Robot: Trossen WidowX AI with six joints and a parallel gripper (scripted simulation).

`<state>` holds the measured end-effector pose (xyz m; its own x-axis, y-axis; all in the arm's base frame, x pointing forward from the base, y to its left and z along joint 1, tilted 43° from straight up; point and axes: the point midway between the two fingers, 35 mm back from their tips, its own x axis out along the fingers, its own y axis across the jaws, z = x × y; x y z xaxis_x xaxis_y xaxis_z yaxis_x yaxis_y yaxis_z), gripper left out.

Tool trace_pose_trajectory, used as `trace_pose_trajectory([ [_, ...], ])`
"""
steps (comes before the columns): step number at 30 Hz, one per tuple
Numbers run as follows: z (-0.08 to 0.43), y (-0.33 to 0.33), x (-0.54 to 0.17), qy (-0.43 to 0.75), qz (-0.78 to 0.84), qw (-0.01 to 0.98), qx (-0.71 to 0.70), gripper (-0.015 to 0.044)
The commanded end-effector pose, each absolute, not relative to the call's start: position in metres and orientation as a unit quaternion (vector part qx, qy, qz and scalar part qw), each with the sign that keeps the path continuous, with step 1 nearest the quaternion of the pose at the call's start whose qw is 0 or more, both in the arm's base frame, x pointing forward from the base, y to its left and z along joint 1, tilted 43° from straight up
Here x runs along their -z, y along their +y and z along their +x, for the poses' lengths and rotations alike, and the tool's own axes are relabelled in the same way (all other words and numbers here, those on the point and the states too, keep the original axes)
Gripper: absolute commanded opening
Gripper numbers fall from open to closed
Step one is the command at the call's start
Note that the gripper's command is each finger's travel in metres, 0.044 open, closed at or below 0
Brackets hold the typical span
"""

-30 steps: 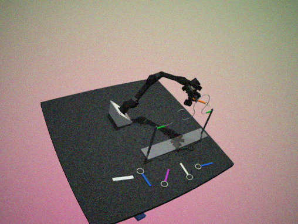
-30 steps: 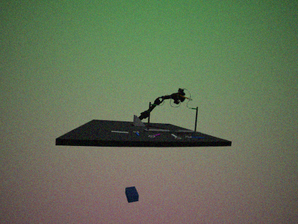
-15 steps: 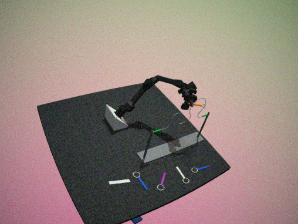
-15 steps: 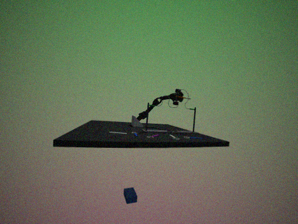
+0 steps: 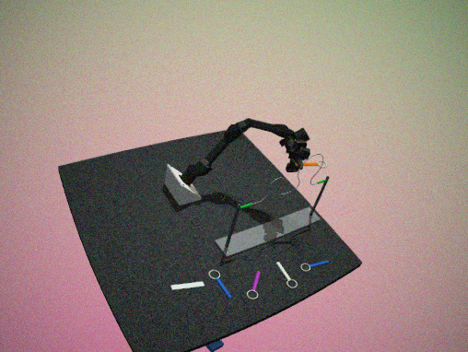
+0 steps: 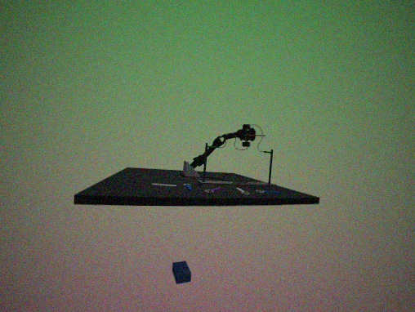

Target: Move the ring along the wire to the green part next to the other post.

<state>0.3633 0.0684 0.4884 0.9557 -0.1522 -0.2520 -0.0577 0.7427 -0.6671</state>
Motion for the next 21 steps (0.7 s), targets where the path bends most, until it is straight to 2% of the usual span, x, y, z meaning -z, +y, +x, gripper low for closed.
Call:
trace_pose_trajectory([
  [1, 0.3629, 0.0693, -0.4888, 0.147, -0.334, 0.931, 0.021, -0.0150],
  [21, 0.3628, 0.0764, -0.4840, 0.155, -0.216, 0.964, -0.007, -0.0150],
])
